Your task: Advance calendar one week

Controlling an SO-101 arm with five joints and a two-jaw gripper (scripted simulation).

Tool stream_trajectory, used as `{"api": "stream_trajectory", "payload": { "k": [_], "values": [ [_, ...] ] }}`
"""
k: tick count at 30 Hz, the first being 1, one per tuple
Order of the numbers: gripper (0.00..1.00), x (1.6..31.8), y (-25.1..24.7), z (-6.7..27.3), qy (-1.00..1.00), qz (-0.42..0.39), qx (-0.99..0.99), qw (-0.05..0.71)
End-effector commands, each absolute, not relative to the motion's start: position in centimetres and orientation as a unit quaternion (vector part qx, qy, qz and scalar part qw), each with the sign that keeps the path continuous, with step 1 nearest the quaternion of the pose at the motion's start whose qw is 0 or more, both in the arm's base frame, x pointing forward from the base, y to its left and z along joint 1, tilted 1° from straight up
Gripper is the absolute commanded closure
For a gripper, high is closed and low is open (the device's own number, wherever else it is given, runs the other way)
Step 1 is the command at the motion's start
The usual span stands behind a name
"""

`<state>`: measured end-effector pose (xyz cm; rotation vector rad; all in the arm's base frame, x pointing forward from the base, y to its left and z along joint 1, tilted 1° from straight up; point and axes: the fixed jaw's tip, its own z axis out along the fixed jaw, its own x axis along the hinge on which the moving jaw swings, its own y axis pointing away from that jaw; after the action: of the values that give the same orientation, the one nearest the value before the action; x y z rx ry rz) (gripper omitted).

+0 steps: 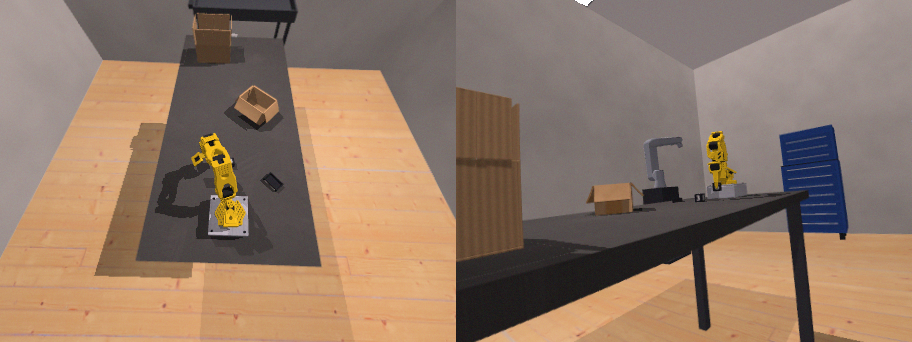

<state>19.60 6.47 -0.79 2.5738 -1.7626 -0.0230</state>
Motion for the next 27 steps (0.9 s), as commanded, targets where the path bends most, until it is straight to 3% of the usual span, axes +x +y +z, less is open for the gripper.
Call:
{"api": "stream_trajectory", "payload": {
  "k": [1,27],
  "values": [
    [1.0,19.89,6.39,-0.81,-0.563,-0.006,0.826,0.007],
    [1.0,20.41,6.16,-0.77,-0.561,0.0,0.828,0.0]
  ]
}}
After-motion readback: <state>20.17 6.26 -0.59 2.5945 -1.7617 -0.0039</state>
